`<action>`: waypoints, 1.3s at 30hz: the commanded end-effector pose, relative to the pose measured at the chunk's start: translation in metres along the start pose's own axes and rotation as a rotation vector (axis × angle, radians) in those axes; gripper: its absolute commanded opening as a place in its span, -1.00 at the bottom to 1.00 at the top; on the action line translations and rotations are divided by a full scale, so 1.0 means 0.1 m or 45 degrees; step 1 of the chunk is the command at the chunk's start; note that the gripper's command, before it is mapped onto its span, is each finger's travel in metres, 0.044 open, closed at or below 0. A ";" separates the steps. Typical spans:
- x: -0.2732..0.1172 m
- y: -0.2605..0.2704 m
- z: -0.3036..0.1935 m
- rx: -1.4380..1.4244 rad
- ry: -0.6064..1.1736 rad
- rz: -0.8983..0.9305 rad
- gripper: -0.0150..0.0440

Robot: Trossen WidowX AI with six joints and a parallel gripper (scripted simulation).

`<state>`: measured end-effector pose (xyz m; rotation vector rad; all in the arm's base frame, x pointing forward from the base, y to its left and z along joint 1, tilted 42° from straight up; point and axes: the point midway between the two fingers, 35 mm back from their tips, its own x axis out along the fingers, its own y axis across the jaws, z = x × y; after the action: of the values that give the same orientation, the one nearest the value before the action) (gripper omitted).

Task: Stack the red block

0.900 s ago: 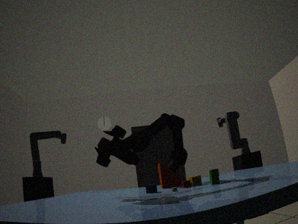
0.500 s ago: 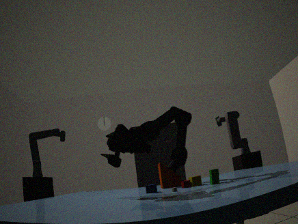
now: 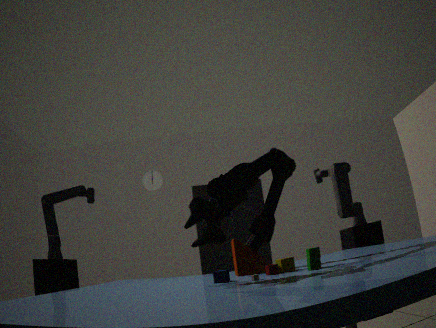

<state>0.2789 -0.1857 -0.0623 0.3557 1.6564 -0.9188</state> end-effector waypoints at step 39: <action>-1.08 0.80 -2.10 0.500 0.921 0.916 1.00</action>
<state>0.2223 0.0389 0.0206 1.5743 1.7420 -0.5624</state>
